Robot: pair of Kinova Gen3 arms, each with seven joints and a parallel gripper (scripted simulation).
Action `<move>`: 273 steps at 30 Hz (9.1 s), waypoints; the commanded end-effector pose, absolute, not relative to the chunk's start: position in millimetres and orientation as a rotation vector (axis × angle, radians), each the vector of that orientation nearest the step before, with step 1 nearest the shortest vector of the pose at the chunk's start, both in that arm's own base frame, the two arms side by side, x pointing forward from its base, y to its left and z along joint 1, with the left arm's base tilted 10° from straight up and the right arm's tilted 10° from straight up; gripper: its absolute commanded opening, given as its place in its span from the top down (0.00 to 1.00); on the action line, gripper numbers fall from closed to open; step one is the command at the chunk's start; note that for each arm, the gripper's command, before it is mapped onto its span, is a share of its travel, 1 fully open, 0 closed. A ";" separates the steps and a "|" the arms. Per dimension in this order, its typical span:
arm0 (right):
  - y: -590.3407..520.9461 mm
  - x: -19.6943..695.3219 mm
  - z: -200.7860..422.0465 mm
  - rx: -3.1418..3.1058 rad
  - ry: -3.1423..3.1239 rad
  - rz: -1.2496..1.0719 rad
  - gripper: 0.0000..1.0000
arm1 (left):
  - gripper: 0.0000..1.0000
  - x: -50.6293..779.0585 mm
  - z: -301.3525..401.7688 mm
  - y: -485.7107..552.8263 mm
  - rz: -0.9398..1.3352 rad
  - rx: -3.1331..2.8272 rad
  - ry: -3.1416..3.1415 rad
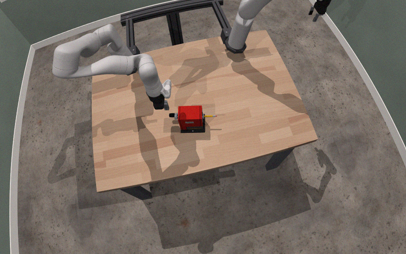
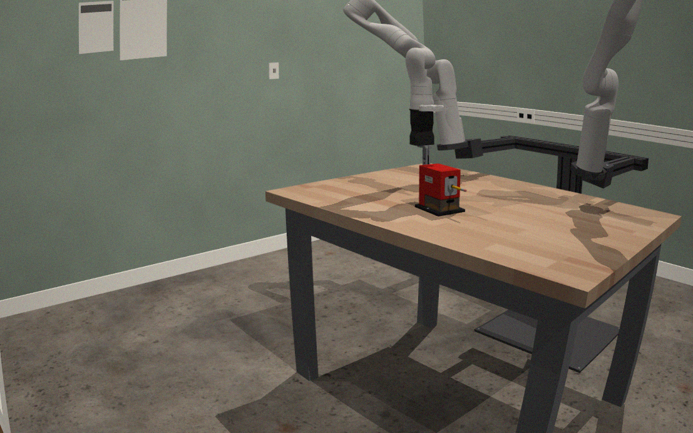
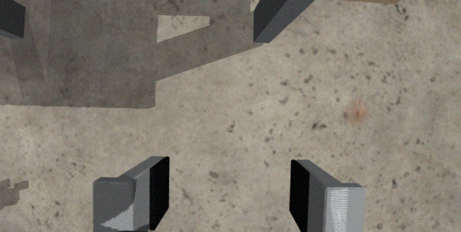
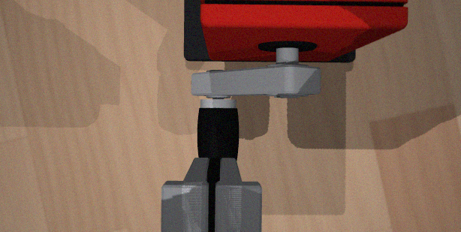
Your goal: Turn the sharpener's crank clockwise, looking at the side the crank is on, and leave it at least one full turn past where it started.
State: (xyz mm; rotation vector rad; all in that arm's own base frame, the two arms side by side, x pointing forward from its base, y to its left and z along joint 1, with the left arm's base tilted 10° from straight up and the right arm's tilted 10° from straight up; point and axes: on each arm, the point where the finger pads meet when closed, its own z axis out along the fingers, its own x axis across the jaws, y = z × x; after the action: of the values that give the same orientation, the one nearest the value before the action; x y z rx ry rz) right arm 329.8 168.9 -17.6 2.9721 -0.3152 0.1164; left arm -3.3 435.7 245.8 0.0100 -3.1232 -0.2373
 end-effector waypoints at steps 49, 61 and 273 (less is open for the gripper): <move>169.2 330.3 -17.6 2.974 -0.308 0.118 0.03 | 0.00 -3.5 246.6 436.0 -0.240 0.010 -3.123; 168.2 330.8 -24.0 2.974 -0.308 0.118 0.03 | 0.00 -3.5 246.6 436.0 -0.240 0.010 -3.123; 158.5 328.1 -95.4 2.974 -0.308 0.118 1.00 | 0.00 -3.5 246.6 436.0 -0.240 0.010 -3.123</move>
State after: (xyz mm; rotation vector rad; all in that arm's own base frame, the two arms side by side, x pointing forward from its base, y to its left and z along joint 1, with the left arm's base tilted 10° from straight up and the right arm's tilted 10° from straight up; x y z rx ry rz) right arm 329.1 157.5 -97.4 2.9726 -0.3087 0.1163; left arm -3.3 435.7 245.8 0.0100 -3.1232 -0.2373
